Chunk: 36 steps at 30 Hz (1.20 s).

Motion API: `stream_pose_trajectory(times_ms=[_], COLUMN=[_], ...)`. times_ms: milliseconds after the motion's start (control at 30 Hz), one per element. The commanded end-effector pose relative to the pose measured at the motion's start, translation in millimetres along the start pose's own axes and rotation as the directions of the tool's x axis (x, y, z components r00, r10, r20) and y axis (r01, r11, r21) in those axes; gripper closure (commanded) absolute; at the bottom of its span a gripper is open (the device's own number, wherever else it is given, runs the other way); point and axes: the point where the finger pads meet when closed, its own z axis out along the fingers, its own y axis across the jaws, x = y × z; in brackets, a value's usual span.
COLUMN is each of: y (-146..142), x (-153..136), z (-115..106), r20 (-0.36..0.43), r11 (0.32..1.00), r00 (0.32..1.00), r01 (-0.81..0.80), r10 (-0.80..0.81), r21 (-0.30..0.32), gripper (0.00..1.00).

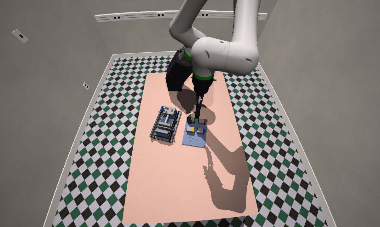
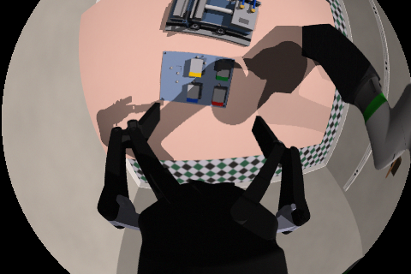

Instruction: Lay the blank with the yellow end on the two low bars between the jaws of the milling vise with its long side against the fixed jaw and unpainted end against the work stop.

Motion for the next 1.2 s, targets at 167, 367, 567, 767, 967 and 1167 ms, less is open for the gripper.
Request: stream_pose_trajectory(times_ms=[167, 367, 567, 767, 967, 1167], y=[-0.3, -0.3, -0.2, -0.2, -0.1, -0.1], x=[-1.2, -2.1, -3.0, -3.6, -4.1, -4.6], z=[2.0, 3.8, 5.7, 6.8, 7.8, 8.8], r20=[0.0, 0.0, 0.0, 0.0, 0.0, 0.0], r11=[1.0, 1.0, 1.0, 1.0, 1.0, 1.0], r00=[1.0, 1.0, 1.0, 1.0, 1.0, 1.0], r01=[0.0, 0.0, 0.0, 0.0, 0.0, 0.0], r10=[0.0, 0.0, 0.0, 0.0, 0.0, 0.0], r21=[0.001, 0.001, 0.001, 0.001, 0.002, 0.002], gripper=[0.0, 0.0, 0.0, 0.0, 0.0, 0.0])
